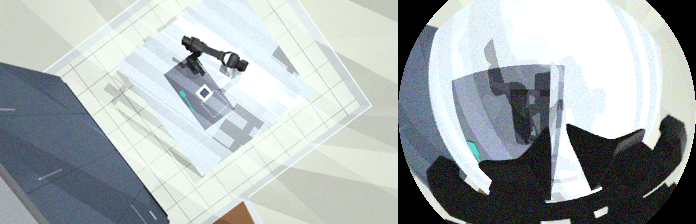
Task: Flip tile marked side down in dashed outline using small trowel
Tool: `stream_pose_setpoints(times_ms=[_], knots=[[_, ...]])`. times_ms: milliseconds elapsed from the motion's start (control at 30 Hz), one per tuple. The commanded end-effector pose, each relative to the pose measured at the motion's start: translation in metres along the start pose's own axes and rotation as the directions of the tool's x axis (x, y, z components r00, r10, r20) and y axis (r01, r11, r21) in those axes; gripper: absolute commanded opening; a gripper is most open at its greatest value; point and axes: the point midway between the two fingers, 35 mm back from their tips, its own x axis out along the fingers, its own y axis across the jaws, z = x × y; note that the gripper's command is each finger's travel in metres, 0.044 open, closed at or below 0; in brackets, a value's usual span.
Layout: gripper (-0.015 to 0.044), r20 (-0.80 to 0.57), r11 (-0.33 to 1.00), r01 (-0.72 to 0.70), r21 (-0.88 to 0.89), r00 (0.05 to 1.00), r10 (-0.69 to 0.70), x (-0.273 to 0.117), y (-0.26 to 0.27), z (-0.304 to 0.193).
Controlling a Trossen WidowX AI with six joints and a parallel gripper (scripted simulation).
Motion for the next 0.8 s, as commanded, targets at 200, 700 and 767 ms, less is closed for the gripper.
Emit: stream_pose_setpoints(times_ms=[200,700,767], knots=[[0.01,-0.002,0.934,-0.003,-0.358,1.0,0.003,0.001,0.013,-0.01],[0.01,-0.003,0.632,-0.005,-0.775,1.0,0.004,0.002,0.031,-0.025],[0.01,-0.003,0.577,-0.005,-0.817,1.0,0.004,0.002,0.033,-0.027]])
